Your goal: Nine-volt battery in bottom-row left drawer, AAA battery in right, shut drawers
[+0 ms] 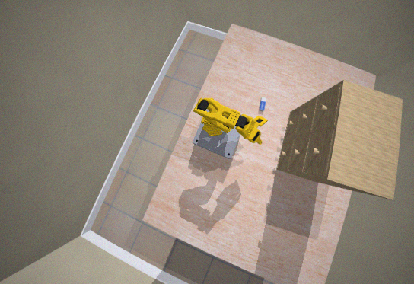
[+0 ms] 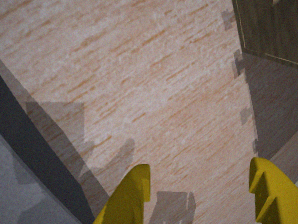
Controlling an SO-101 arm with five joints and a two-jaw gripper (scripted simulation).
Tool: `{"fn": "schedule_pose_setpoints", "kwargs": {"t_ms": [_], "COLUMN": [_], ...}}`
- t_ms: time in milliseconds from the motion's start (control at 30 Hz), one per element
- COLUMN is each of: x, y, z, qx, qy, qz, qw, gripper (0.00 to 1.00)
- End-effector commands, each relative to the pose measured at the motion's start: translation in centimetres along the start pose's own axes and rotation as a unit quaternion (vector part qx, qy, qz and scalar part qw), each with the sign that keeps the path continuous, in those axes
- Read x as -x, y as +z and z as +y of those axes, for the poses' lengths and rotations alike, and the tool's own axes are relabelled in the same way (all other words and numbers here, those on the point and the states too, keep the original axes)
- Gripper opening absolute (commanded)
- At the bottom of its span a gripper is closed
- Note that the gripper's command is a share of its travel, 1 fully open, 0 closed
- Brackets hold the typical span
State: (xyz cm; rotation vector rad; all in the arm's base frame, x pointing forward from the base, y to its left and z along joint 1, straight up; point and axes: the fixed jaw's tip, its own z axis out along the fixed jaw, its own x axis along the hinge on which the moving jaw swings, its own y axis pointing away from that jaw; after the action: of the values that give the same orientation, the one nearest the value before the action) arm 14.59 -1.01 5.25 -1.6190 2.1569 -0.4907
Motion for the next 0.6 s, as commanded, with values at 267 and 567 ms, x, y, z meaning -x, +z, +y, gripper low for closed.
{"fn": "schedule_pose_setpoints", "kwargs": {"t_ms": [267,567], "x": [-0.12,-0.07], "y": [0.12,0.12], "z": [0.32,0.23], "qx": [0.006,0.004], "qy": [0.131,0.242], "qz": [0.006,0.008], "qw": [0.991,0.970], "gripper": [0.21,0.21]}}
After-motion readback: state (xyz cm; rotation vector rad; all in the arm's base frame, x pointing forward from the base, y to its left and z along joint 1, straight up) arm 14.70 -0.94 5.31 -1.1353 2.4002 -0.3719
